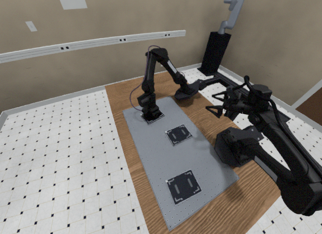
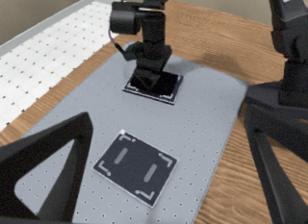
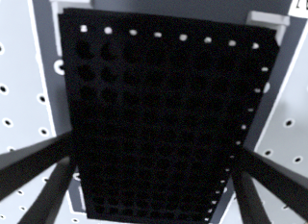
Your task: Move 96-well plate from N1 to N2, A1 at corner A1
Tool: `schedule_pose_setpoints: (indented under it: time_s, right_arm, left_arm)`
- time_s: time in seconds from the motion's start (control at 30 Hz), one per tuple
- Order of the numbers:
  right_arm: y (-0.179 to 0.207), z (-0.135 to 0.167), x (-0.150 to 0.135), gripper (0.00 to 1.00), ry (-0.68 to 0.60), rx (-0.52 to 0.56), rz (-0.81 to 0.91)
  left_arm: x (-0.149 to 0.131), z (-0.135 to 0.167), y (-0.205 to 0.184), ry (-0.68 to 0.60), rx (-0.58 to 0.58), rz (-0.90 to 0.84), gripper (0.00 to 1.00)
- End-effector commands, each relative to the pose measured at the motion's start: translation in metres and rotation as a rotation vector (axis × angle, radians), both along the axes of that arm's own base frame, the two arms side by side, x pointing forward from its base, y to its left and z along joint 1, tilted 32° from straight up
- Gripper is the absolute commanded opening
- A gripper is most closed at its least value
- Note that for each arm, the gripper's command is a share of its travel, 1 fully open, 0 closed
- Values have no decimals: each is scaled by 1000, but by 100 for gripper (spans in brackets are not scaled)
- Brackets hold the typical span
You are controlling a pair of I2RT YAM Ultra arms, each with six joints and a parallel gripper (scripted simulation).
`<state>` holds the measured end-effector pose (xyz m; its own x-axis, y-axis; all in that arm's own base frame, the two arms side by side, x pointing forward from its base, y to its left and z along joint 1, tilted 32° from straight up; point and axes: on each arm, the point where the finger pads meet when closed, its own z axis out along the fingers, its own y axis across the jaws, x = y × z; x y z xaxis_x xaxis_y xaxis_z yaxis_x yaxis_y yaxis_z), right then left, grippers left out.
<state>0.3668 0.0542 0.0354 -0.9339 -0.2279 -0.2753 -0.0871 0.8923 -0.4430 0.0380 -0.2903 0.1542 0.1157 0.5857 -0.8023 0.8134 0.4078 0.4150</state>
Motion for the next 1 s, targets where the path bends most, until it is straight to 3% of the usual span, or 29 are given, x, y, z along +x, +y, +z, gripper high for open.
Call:
schedule_pose_setpoints:
  time_s: [0.0, 0.27, 0.3, 0.33, 0.7, 0.97]
  right_arm:
    - [3, 3, 2, 89, -19, 3, 11]
    - [1, 6, 2, 79, -29, -2, 9]
    - [1, 6, 2, 67, -29, -2, 9]
    - [1, 6, 2, 79, -29, -2, 9]
    - [19, 44, -11, 79, -29, 1, 7]
    - [41, 25, -19, 79, -55, 20, -77]
  left_arm:
    - [-3, 11, -3, 7, -20, -2, 100]
    - [-3, 11, -3, 7, -20, -2, 100]
    - [-3, 11, -3, 7, -20, -2, 100]
    - [-3, 11, -3, 7, -20, -2, 100]
    - [-3, 11, -3, 7, -20, -2, 100]
    - [-1, -8, 15, 74, 61, 87, 100]
